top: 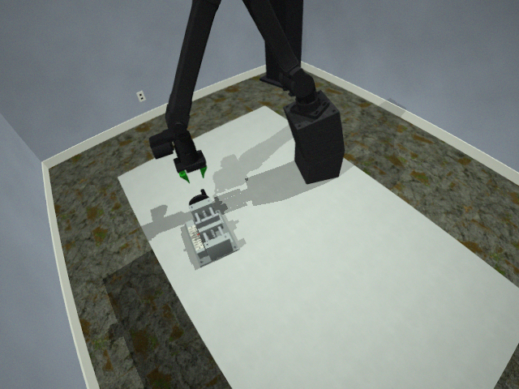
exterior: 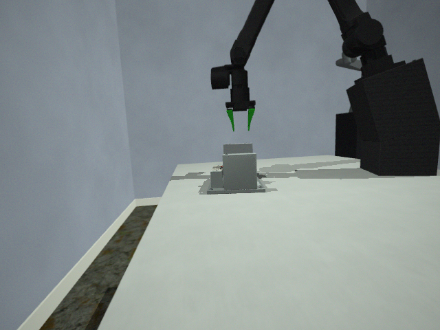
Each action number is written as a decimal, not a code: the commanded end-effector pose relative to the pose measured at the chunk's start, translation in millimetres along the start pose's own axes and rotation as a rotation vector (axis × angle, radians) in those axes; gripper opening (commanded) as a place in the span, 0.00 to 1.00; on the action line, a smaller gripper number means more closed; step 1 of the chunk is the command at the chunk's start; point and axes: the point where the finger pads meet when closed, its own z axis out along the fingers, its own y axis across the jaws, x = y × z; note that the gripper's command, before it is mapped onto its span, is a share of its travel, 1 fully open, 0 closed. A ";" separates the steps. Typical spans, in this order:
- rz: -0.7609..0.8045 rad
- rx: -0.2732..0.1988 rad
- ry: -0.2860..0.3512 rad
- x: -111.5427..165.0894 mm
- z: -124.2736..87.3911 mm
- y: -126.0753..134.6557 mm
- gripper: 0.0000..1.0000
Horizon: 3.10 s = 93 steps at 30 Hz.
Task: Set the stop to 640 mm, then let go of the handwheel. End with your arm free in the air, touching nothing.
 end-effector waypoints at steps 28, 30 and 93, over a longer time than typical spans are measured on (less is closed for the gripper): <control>-0.033 -0.021 -0.004 -13.5 19.9 1.7 0.53; -0.033 -0.019 -0.004 -13.5 20.3 0.7 0.53; -0.024 -0.019 -0.004 -13.6 86.9 -1.1 0.06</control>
